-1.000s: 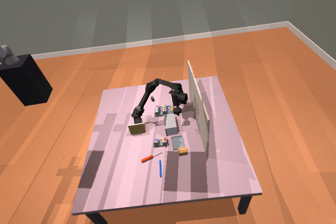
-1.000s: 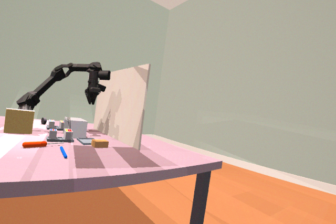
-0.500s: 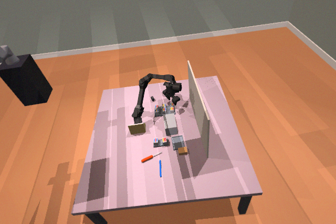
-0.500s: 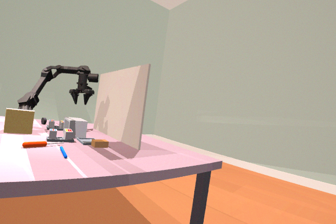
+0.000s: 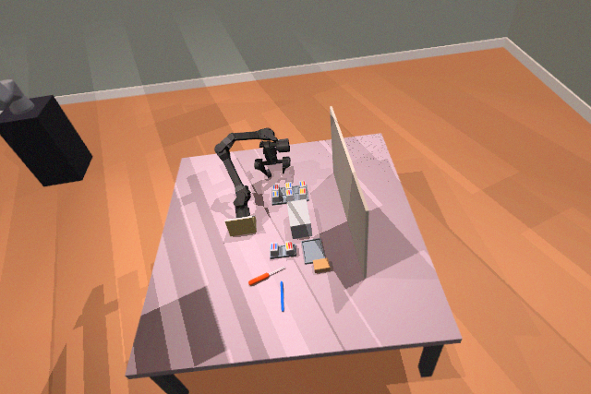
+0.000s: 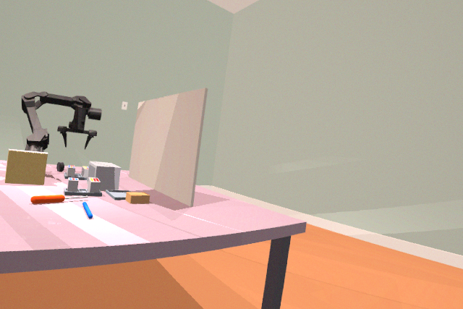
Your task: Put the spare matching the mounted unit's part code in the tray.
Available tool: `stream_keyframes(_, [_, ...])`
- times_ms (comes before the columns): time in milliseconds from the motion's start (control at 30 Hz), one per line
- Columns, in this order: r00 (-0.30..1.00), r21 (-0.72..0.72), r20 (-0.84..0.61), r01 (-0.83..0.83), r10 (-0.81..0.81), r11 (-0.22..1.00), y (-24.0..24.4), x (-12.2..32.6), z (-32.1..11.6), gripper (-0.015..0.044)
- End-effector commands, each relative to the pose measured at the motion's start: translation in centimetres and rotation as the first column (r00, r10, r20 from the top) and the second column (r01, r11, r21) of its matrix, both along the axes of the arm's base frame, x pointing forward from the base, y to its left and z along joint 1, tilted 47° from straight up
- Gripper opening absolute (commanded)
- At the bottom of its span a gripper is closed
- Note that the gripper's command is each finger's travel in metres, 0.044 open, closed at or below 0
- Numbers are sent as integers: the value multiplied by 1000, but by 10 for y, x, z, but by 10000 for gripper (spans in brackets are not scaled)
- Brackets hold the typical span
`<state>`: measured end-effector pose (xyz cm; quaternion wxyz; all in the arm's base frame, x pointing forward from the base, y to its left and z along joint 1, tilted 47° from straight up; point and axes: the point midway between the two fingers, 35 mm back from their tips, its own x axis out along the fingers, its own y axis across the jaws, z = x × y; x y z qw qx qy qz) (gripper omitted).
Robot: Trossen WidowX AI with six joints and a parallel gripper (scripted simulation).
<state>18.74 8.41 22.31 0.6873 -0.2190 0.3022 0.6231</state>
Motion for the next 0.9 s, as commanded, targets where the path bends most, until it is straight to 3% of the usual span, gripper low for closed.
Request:
stream_keyframes(0, [999,10,25,-30,30,1000,3,-8,-3,440])
stream_keyframes(33, [999,10,25,-30,30,1000,3,-8,-3,440])
stream_keyframes(233, [999,8,27,-29,29,1000,24,-7,-25,300])
stream_keyframes(867, [999,4,28,-31,31,1000,41,-4,-44,300])
